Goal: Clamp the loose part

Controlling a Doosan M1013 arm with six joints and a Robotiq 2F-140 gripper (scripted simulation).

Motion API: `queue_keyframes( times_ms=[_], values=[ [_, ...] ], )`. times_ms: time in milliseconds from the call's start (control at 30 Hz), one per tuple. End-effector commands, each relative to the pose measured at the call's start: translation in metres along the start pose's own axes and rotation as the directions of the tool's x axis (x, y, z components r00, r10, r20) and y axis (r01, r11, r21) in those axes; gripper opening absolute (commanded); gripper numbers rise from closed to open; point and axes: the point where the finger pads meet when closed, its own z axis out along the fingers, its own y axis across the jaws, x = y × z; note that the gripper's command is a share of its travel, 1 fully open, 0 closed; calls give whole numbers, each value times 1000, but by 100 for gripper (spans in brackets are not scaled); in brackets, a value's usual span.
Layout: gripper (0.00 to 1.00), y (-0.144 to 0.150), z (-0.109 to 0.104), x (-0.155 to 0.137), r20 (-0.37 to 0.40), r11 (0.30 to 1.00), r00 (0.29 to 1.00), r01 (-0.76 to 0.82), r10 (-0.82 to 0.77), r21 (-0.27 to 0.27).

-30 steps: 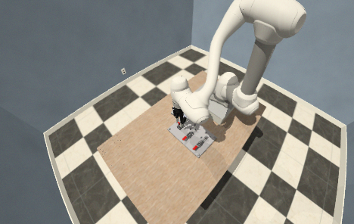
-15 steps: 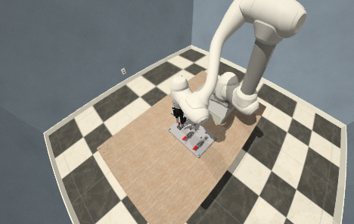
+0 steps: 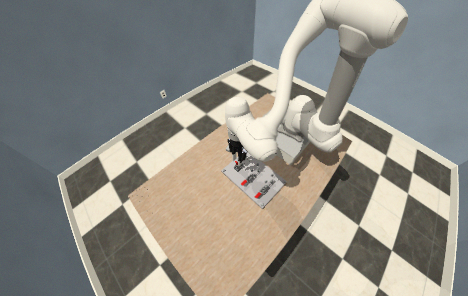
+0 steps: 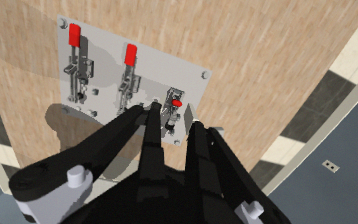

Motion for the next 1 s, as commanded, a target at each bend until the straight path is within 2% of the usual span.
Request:
queue_keyframes(
  times_ms=[0, 300, 900, 933, 967],
  values=[
    [35, 0, -12, 0, 0, 1000, 1000, 0, 0, 0],
    [35, 0, -39, 0, 0, 1000, 1000, 0, 0, 0],
    [35, 0, -41, 0, 0, 1000, 1000, 0, 0, 0],
    [62, 0, -41, 0, 0, 1000, 1000, 0, 0, 0],
    [62, 0, -41, 0, 0, 1000, 1000, 0, 0, 0]
  ],
)
